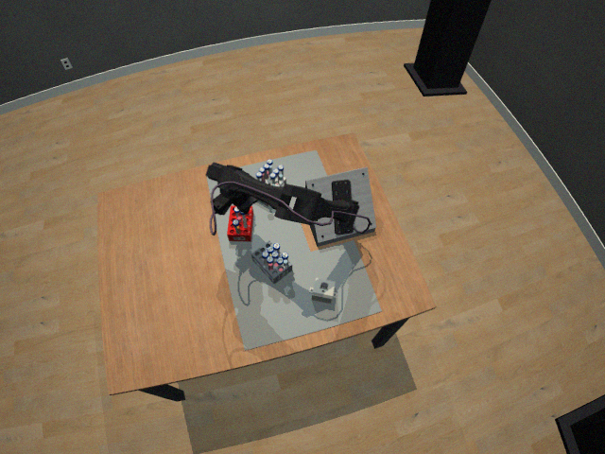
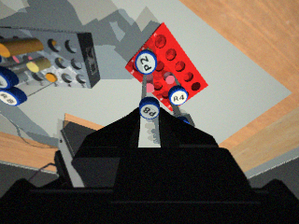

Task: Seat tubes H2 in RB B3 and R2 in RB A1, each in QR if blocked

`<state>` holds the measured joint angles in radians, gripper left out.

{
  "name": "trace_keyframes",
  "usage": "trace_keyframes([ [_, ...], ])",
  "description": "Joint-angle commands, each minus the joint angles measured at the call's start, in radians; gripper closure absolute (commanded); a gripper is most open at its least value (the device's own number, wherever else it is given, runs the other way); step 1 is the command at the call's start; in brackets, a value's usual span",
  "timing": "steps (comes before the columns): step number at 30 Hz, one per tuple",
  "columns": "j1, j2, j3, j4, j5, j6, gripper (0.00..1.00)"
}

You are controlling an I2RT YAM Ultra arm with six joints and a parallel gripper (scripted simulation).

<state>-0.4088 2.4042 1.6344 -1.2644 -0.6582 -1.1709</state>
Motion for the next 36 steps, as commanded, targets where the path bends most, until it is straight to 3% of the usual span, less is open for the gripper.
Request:
trace_keyframes([
  [1, -0.028, -0.034, 0.029, -0.032, 0.007, -0.013, 1.00],
  [36, -0.078, 0.001, 0.133, -0.159, 0.031, -0.068, 1.00],
])
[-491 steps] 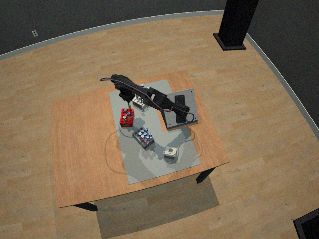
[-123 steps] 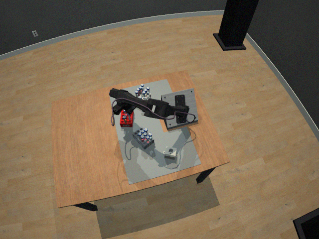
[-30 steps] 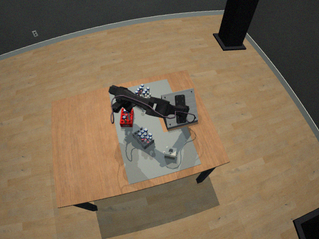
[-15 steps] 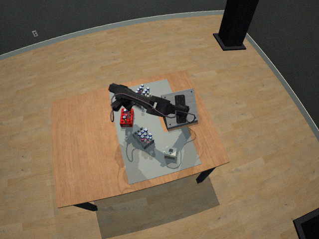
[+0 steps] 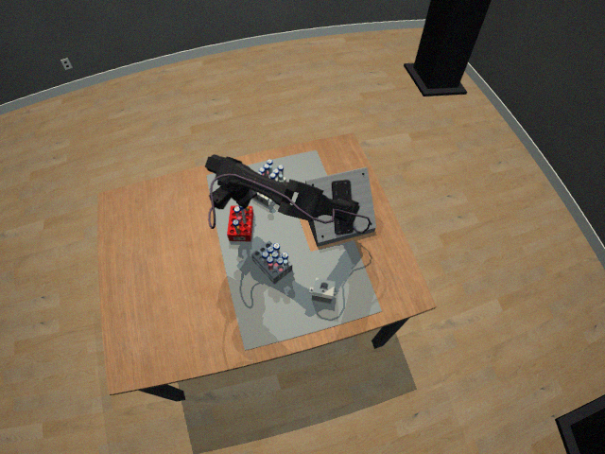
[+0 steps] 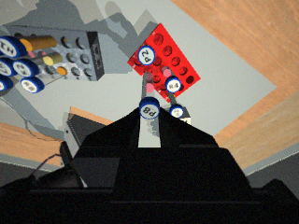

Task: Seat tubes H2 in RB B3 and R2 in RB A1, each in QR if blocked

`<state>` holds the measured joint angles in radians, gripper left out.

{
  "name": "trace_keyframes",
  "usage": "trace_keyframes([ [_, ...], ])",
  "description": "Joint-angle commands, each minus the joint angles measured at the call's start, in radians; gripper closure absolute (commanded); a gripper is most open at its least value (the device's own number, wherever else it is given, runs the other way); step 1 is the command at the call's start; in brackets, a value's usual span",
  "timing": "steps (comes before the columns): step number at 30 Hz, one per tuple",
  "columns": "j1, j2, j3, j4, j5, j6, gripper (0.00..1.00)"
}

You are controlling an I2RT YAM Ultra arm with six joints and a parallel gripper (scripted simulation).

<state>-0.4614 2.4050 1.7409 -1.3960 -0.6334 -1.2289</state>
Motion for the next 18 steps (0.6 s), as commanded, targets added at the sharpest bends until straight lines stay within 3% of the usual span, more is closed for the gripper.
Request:
trace_keyframes([
  [1, -0.027, -0.003, 0.031, -0.032, 0.000, -0.011, 1.00],
  [3, -0.029, 0.005, 0.039, -0.041, 0.004, -0.013, 1.00],
  [5, -0.029, -0.031, -0.015, -0.039, 0.007, -0.016, 1.00],
  [18, -0.044, -0.096, -0.102, 0.005, 0.011, -0.031, 1.00],
])
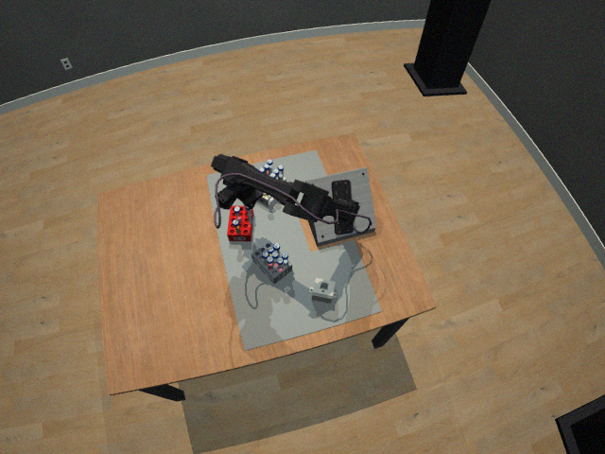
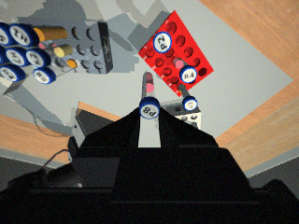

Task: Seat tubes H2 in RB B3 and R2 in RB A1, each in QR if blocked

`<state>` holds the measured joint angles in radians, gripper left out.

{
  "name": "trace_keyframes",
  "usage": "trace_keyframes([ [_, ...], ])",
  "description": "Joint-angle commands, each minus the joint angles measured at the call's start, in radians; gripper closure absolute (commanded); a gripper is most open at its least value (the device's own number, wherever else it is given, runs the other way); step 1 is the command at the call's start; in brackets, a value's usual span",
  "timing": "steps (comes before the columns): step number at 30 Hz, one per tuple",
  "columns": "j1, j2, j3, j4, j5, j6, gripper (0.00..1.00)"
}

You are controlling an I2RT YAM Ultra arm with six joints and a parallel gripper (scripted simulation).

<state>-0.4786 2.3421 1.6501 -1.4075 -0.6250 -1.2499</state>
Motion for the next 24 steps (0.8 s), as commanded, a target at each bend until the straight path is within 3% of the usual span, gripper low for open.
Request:
trace_keyframes([
  [1, -0.028, -0.038, -0.025, 0.017, 0.005, -0.012, 1.00],
  [11, -0.042, -0.095, -0.104, 0.030, 0.015, -0.028, 1.00],
  [22, -0.107, -0.084, -0.172, 0.057, 0.051, -0.095, 1.00],
  [24, -0.111, -0.087, -0.132, 0.058, 0.052, -0.050, 1.00],
])
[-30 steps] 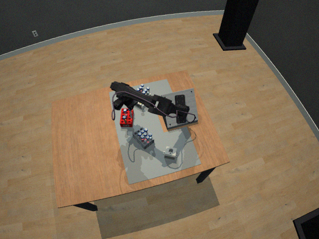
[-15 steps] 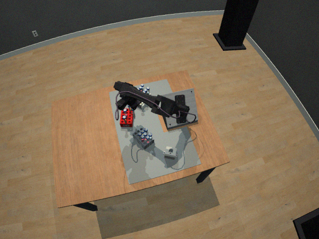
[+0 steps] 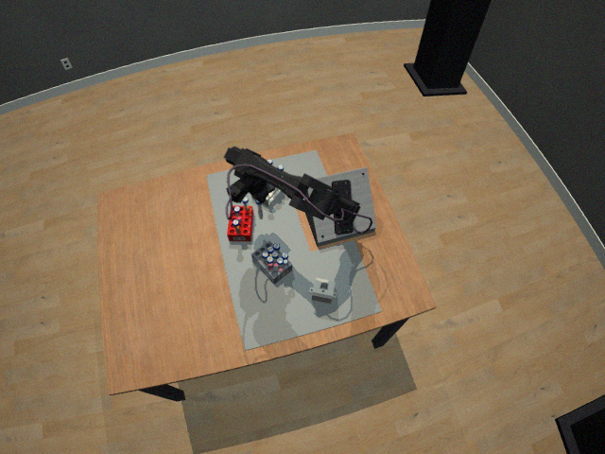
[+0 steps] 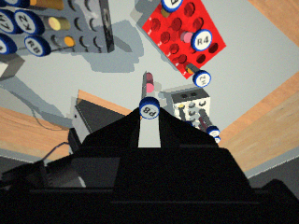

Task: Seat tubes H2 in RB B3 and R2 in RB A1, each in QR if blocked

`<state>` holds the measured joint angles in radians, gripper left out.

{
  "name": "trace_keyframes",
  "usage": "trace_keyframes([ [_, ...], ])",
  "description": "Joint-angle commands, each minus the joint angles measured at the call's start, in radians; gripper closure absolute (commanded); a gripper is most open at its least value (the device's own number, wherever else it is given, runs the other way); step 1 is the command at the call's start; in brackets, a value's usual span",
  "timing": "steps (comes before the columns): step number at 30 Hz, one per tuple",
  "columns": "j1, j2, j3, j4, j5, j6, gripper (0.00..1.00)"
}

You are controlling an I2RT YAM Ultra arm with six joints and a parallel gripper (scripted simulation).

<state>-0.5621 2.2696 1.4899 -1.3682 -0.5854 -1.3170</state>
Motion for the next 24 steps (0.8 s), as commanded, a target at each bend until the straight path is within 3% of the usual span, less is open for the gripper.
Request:
trace_keyframes([
  [1, -0.028, -0.012, 0.029, 0.018, 0.012, 0.048, 1.00],
  [7, -0.027, -0.006, 0.021, 0.001, 0.003, 0.238, 1.00],
  [9, -0.027, -0.006, 0.021, 0.001, 0.003, 0.238, 1.00],
  [24, -0.028, -0.004, 0.023, -0.002, 0.002, 0.731, 1.00],
])
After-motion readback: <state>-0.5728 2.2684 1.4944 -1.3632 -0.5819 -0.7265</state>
